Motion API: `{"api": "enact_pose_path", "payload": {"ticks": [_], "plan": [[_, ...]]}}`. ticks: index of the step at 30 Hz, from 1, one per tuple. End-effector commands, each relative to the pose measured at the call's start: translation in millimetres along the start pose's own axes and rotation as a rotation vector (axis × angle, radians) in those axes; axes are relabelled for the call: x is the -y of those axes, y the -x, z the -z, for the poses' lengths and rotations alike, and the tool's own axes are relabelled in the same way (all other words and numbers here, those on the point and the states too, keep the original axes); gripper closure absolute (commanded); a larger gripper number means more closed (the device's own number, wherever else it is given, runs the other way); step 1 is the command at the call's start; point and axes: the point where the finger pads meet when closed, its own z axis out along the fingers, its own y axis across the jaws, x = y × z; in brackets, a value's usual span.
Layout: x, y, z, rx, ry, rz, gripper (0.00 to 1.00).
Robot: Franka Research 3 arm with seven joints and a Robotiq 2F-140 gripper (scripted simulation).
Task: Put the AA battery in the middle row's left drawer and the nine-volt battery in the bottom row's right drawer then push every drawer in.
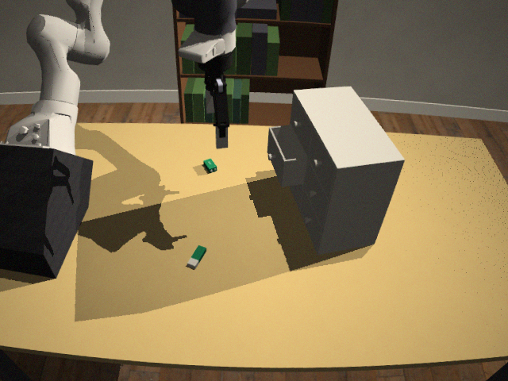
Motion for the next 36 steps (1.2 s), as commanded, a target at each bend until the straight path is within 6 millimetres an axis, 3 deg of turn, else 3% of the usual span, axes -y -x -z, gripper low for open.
{"api": "enact_pose_path", "payload": {"ticks": [1,12,15,17,20,22,36], "plan": [[0,0,0,-0.003,0.001,-0.006,0.00],[0,-1,0,0.000,0.000,-0.002,0.00],[-7,-29,-2,-0.002,-0.001,-0.003,0.00],[-7,-29,-2,-0.002,-0.001,-0.003,0.00],[-21,-77,-9,-0.003,0.001,-0.006,0.00],[-25,-91,-12,-0.002,0.002,-0.006,0.00],[-26,-88,-16,0.042,0.002,-0.006,0.00]]}}
